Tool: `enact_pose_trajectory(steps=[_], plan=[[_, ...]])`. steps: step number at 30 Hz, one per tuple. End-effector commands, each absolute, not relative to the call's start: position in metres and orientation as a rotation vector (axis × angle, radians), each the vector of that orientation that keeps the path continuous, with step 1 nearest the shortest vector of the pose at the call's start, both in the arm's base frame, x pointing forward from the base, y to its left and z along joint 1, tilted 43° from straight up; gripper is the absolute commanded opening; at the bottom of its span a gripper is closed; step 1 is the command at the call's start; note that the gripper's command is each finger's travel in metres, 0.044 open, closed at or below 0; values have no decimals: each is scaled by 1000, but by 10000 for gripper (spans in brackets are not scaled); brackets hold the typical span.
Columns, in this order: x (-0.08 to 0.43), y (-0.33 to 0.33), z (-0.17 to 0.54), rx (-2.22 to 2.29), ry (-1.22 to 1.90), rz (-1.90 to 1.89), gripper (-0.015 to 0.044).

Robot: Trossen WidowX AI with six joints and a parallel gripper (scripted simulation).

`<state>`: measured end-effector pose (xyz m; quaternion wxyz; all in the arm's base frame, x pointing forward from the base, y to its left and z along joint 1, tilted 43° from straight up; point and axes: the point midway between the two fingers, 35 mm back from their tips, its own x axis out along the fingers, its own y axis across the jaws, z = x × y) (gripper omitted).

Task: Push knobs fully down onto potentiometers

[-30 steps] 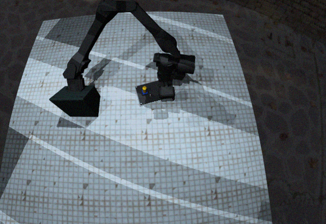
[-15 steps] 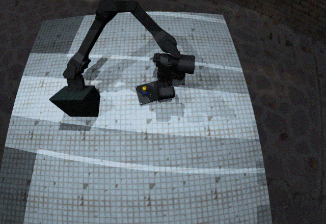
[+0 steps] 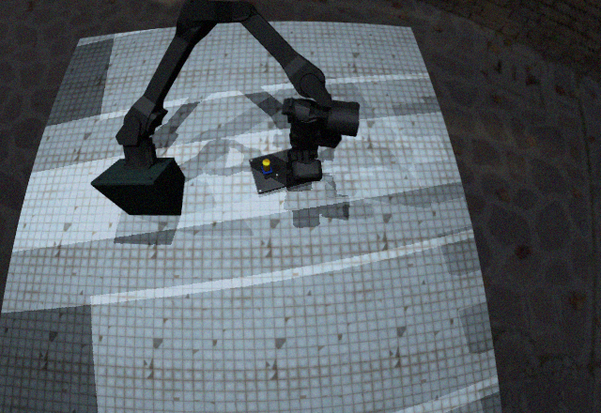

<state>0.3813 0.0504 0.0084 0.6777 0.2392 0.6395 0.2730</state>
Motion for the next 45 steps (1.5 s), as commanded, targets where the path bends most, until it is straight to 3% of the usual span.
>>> enact_pose_trajectory(steps=[1,45], plan=[[383,61,1,518,1440,630,0],[383,65,-3,519,1440,630,0]])
